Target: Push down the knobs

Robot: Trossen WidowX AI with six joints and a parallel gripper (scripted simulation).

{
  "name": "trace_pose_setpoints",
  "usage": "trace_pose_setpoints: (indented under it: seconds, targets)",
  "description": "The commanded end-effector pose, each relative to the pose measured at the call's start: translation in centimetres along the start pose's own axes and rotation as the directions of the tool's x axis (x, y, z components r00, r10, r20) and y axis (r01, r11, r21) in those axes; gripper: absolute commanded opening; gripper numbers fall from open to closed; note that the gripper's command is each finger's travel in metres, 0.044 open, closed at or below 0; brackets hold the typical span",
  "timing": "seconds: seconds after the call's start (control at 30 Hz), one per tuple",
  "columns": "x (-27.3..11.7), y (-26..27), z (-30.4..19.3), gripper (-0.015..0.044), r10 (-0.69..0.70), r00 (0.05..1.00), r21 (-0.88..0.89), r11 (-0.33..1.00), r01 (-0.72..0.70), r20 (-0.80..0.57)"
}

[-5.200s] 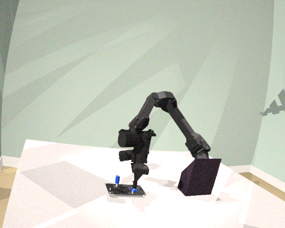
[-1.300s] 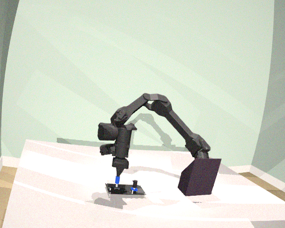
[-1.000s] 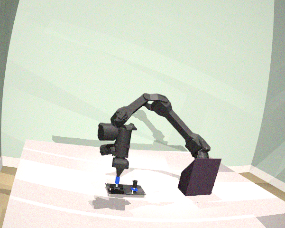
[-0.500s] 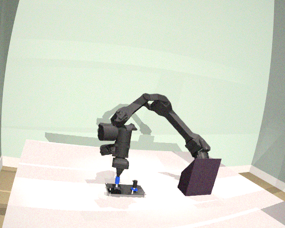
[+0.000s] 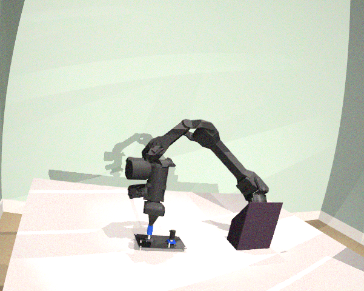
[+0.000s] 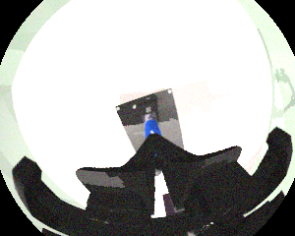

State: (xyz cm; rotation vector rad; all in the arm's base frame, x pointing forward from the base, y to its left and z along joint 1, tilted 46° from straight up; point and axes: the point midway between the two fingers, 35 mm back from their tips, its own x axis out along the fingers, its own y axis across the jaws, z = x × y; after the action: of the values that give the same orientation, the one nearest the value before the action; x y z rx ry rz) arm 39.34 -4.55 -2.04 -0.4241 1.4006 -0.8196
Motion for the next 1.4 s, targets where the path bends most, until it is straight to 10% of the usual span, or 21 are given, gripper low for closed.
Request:
trace_pose_setpoints:
  seconds: [0.0,1.37]
  targets:
    - [0.68,-0.14,0.13,0.0000,-0.001,1.000,0.006,1.000,0.001,-0.003]
    - [1.47,-0.14,0.13,0.0000,-0.002,1.000,0.006,1.000,0.002,-0.003]
